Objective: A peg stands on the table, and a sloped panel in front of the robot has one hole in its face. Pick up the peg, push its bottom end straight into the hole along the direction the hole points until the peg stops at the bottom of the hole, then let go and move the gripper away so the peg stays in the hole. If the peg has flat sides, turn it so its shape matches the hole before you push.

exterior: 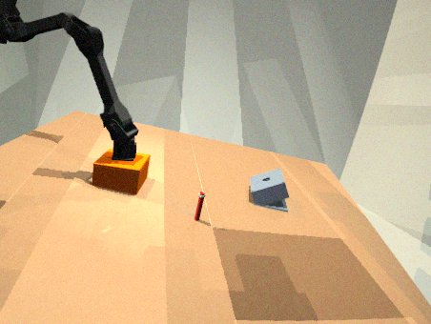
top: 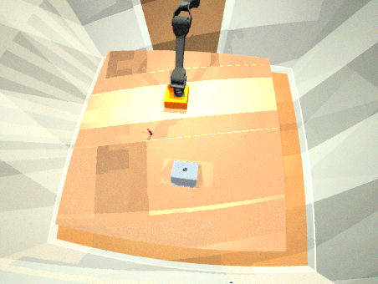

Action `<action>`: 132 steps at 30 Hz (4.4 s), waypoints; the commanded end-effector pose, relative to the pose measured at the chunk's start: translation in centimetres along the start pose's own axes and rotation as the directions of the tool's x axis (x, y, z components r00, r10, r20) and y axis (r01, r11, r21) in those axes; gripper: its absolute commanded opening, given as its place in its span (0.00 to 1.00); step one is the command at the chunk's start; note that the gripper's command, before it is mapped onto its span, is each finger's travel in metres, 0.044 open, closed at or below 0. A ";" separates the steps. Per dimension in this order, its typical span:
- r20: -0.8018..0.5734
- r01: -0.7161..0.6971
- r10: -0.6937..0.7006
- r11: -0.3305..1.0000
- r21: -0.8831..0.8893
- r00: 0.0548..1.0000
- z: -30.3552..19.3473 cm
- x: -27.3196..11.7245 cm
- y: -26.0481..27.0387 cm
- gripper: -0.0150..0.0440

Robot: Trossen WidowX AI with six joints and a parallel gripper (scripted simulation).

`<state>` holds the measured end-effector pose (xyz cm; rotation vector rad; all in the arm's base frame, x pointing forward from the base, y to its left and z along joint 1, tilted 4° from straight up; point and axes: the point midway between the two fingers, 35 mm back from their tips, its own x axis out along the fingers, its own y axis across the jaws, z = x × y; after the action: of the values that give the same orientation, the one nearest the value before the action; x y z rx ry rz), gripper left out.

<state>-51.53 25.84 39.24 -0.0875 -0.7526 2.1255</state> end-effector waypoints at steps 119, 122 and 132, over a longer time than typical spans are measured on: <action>-0.788 -0.071 -0.513 0.822 -0.566 0.340 -43.1 -23.6 -50.3 1.00; -0.796 -0.064 -0.516 0.825 -0.561 0.316 -43.4 -24.7 -50.7 1.00; -0.830 -0.042 -0.521 0.842 -0.538 0.198 -44.9 -30.2 -52.3 1.00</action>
<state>17.25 49.38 25.83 -1.3248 -0.4013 1.0905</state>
